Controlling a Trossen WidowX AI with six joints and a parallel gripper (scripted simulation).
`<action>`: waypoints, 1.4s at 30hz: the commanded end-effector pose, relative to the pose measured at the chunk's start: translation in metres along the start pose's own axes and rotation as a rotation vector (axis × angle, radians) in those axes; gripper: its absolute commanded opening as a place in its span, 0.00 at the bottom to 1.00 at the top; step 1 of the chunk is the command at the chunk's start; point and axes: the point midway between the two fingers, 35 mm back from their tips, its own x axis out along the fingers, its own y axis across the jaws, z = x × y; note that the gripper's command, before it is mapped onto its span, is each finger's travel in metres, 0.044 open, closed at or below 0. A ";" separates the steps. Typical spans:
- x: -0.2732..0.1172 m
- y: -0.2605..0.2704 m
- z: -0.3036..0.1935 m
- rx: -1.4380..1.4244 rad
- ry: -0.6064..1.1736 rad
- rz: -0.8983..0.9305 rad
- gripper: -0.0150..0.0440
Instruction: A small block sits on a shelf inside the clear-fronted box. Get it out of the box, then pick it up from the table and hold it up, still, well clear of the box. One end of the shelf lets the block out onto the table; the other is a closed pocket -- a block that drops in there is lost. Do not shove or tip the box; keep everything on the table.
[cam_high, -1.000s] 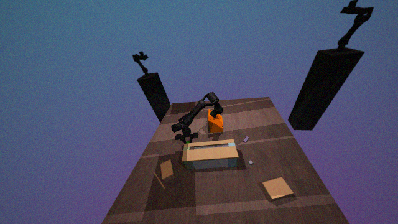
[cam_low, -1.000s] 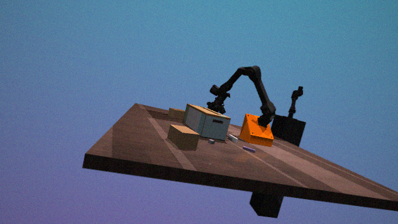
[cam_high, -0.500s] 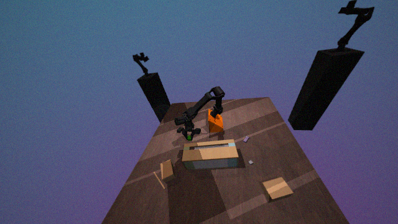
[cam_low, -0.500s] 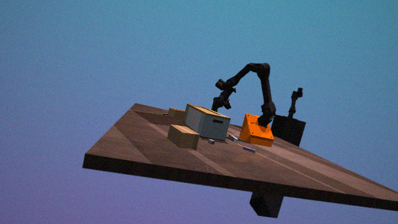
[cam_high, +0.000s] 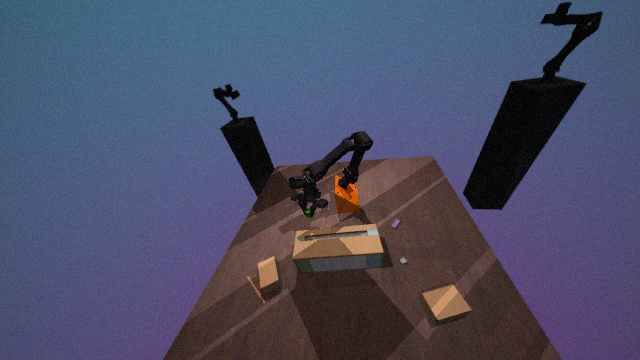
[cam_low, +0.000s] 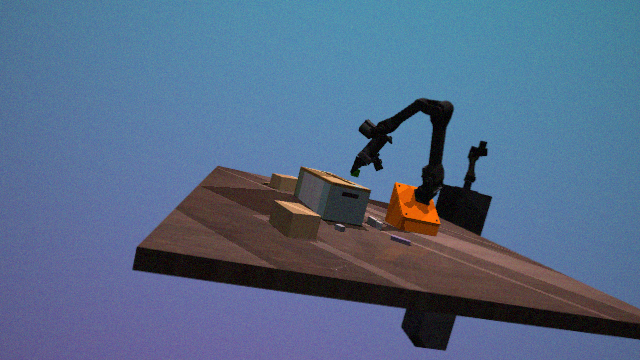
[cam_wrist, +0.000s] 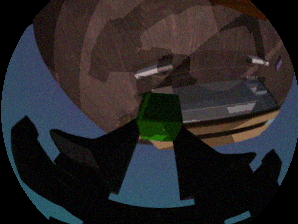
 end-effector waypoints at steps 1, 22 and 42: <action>-0.012 -0.003 0.010 0.075 0.006 0.031 0.25; -0.031 -0.009 0.024 0.196 0.031 0.082 0.25; -0.031 -0.009 0.024 0.196 0.031 0.082 0.25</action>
